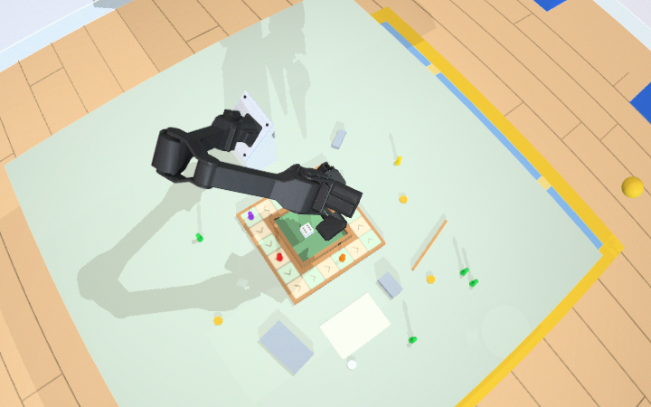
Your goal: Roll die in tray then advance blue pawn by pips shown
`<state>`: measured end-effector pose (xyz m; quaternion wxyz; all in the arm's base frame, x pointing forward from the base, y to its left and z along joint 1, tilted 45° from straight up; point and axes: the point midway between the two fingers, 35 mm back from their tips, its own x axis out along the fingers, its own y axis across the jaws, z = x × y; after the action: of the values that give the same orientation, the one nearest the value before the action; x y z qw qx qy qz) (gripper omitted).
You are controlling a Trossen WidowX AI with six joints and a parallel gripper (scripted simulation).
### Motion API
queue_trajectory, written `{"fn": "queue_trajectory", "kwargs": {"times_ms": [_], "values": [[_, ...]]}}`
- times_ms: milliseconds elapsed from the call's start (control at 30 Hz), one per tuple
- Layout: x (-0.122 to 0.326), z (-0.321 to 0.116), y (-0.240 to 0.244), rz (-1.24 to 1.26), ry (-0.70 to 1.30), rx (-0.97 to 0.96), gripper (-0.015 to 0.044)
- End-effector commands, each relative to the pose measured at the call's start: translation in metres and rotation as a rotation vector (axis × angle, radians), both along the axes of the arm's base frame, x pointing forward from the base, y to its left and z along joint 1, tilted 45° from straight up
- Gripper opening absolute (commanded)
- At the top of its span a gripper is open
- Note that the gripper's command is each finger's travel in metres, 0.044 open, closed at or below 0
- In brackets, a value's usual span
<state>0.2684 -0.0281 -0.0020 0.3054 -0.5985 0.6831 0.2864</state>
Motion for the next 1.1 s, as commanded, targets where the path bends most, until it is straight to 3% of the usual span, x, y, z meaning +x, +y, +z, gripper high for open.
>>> {"fn": "queue_trajectory", "kwargs": {"times_ms": [0, 267, 567, 800, 1067], "values": [[0.001, 0.001, -0.001, -0.017, -0.010, 0.008, 0.0414], [0.018, -0.030, 0.019, -0.497, -0.434, -0.078, 0.0204], [0.032, -0.075, 0.044, -1.073, -0.977, -0.167, 0.0200], [0.036, -0.097, 0.055, -1.329, -1.230, -0.197, 0.0200], [0.037, -0.098, 0.055, -1.354, -1.254, -0.199, 0.0200]]}}
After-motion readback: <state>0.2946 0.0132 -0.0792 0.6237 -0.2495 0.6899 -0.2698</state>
